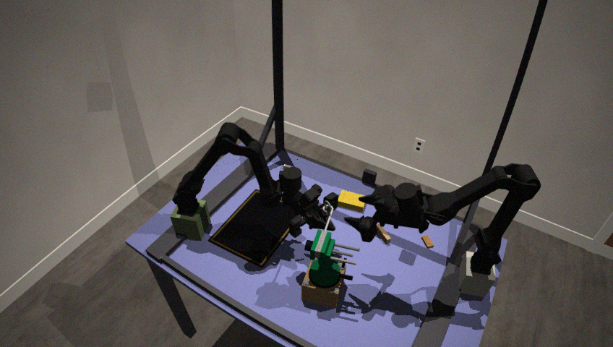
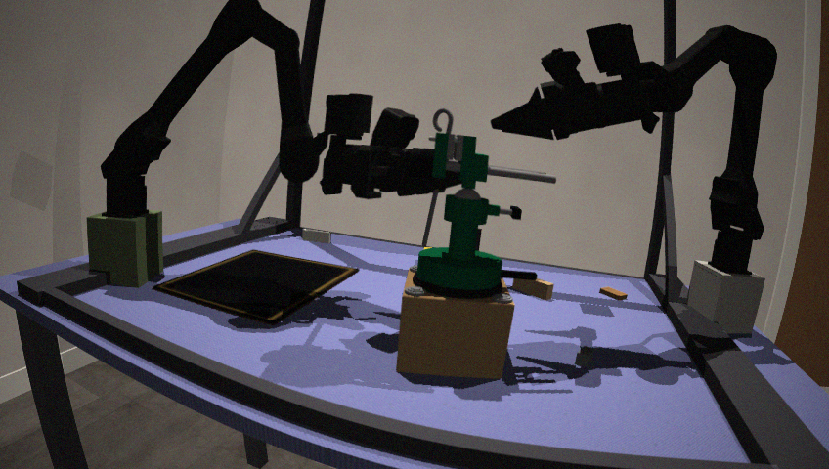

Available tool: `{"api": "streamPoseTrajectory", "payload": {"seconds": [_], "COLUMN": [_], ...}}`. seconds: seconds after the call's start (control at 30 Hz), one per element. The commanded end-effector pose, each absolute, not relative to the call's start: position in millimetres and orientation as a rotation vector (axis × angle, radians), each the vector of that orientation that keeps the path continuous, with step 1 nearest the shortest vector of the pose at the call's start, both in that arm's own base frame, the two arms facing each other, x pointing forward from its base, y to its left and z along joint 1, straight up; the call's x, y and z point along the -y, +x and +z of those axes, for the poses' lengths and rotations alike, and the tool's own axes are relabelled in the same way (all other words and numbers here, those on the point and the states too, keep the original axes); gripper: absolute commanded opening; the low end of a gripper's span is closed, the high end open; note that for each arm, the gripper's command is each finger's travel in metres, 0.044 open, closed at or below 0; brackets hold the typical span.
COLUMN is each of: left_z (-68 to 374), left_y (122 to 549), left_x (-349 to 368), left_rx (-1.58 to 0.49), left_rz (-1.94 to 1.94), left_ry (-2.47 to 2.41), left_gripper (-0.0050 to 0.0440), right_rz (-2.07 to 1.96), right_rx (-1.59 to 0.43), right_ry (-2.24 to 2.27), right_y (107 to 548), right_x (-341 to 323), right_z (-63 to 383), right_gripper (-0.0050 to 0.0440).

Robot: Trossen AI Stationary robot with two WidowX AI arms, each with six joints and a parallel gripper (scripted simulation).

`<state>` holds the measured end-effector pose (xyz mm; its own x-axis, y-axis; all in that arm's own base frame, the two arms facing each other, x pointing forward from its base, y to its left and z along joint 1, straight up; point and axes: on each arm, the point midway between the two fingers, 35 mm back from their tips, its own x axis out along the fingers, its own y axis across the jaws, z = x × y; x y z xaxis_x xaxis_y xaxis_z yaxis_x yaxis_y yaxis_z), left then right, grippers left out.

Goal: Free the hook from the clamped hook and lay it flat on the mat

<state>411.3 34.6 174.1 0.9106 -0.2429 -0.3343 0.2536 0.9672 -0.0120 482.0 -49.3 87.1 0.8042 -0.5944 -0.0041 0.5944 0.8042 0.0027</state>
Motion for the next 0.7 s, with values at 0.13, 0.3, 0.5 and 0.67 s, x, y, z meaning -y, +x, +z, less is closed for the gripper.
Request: {"api": "streamPoseTrajectory", "payload": {"seconds": [0.13,0.3,0.5,0.67], "left_z": [184.1,184.1,184.1,184.1], "left_y": [412.6,412.6,412.6,412.6], "left_x": [-34.8,-34.8,-34.8,-34.8], "left_rx": [-0.317,-0.317,-0.317,-0.317], "left_rz": [-0.257,-0.257,-0.257,-0.257], "left_ry": [0.046,0.046,0.046,0.046], "left_gripper": [0.044,0.044,0.044,0.044], "right_rz": [-0.638,-0.638,-0.638,-0.638], "right_rx": [0.023,0.023,0.022,0.02], "right_ry": [0.01,0.01,0.009,0.009], "right_y": [481.7,480.5,472.5,458.3], "right_x": [57.9,58.6,57.2,54.9], "right_z": [99.5,99.4,98.6,97.4], "right_gripper": [0.0,0.0,0.0,0.0]}}
